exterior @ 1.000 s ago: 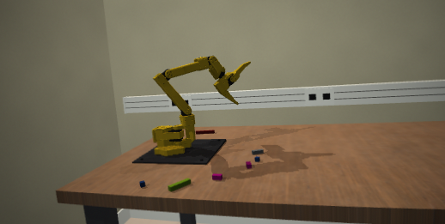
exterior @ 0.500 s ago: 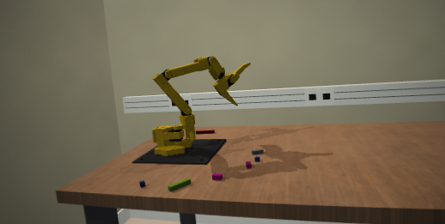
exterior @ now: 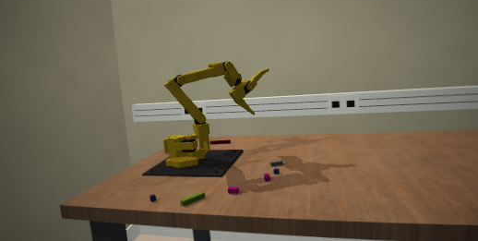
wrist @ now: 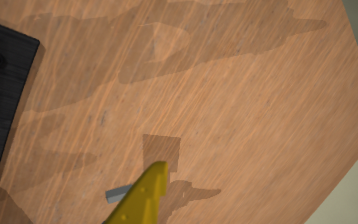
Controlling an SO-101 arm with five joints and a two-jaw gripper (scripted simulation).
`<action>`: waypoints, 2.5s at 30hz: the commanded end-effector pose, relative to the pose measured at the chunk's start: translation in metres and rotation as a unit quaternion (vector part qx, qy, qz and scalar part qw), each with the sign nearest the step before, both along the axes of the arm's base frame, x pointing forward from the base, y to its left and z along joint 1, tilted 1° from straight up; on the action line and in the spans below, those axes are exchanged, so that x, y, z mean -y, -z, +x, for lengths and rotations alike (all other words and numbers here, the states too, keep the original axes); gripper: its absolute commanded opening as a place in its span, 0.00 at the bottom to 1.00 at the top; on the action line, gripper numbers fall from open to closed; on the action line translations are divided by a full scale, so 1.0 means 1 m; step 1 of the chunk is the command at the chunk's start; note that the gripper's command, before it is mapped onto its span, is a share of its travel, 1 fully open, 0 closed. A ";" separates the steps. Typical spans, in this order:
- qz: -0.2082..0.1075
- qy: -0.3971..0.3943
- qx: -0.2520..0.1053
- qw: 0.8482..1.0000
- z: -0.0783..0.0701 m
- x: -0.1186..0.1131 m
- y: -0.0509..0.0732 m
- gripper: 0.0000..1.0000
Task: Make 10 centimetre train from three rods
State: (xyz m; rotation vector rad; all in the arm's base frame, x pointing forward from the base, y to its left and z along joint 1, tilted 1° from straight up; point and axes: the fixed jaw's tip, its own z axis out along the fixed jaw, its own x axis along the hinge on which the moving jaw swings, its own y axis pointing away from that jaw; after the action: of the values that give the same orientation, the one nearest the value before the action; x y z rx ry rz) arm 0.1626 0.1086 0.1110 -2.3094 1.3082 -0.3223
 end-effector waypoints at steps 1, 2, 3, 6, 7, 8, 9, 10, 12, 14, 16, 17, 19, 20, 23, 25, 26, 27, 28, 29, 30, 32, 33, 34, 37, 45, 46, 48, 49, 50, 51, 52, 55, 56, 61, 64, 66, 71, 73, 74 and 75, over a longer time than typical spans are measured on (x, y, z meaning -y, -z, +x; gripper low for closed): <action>-0.011 -0.007 -0.010 1.000 -0.001 0.001 0.007 1.00; -0.012 -0.007 -0.011 1.000 -0.001 0.001 0.008 1.00; -0.013 -0.008 -0.012 1.000 -0.001 0.001 0.009 1.00; -0.004 -0.002 -0.005 1.000 -0.001 0.001 0.003 1.00; -0.005 -0.001 -0.008 1.000 -0.002 0.001 0.004 1.00; -0.007 -0.001 -0.010 1.000 -0.002 0.001 0.005 1.00; -0.008 0.000 -0.013 1.000 -0.002 0.002 0.006 1.00; -0.009 0.001 -0.015 1.000 -0.003 0.002 0.007 1.00; -0.012 0.002 -0.020 1.000 -0.004 0.002 0.008 1.00; -0.014 0.003 -0.025 1.000 -0.005 0.003 0.010 1.00; -0.017 0.004 -0.030 0.999 -0.006 0.004 0.012 1.00; -0.018 0.005 -0.032 0.999 -0.006 0.004 0.013 1.00; -0.020 0.006 -0.037 0.999 -0.007 0.005 0.014 1.00; -0.022 0.007 -0.040 0.999 -0.008 0.005 0.015 1.00; -0.010 0.001 -0.017 1.000 -0.004 0.002 0.007 1.00; -0.011 -0.001 -0.016 1.000 -0.004 0.002 0.008 1.00; -0.011 -0.001 -0.016 1.000 -0.004 0.003 0.008 1.00; -0.011 -0.002 -0.016 1.000 -0.004 0.003 0.008 1.00; -0.011 -0.002 -0.016 1.000 -0.004 0.003 0.008 1.00; -0.012 -0.003 -0.015 1.000 -0.004 0.003 0.008 1.00; -0.012 -0.004 -0.015 1.000 -0.004 0.003 0.009 1.00; -0.012 -0.005 -0.015 1.000 -0.004 0.003 0.009 1.00; -0.012 -0.005 -0.014 1.000 -0.004 0.003 0.009 1.00; -0.013 -0.006 -0.014 1.000 -0.005 0.003 0.009 1.00; -0.013 -0.008 -0.013 1.000 -0.005 0.003 0.010 1.00; -0.010 -0.012 -0.014 1.000 -0.007 0.000 0.007 1.00; -0.010 -0.016 -0.014 1.000 -0.009 -0.001 0.007 1.00; -0.011 -0.030 -0.014 0.999 -0.013 -0.004 0.006 1.00; -0.011 -0.039 -0.014 0.999 -0.017 -0.005 0.005 1.00; -0.011 -0.049 -0.014 0.999 -0.020 -0.007 0.005 1.00; -0.011 -0.061 -0.013 0.998 -0.024 -0.009 0.004 1.00; -0.011 -0.074 -0.013 0.997 -0.029 -0.012 0.004 1.00; -0.011 -0.103 -0.013 0.995 -0.039 -0.016 0.002 1.00; -0.011 -0.103 -0.013 0.995 -0.039 -0.016 0.002 1.00; -0.012 -0.191 -0.012 0.981 -0.072 -0.024 0.000 1.00; -0.012 -0.250 -0.011 0.968 -0.092 -0.026 -0.001 1.00; -0.012 -0.288 -0.010 0.958 -0.106 -0.026 -0.002 1.00; -0.013 -0.372 -0.009 0.928 -0.134 -0.020 -0.002 1.00; -0.013 -0.372 -0.009 0.928 -0.134 -0.020 -0.002 1.00; -0.013 -0.386 -0.009 0.922 -0.138 -0.019 -0.001 1.00; -0.013 -0.399 -0.008 0.917 -0.142 -0.018 -0.001 1.00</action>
State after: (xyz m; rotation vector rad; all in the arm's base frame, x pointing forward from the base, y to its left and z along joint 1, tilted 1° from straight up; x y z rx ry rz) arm 0.0350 0.1307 0.1147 -2.6059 0.3788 -0.0806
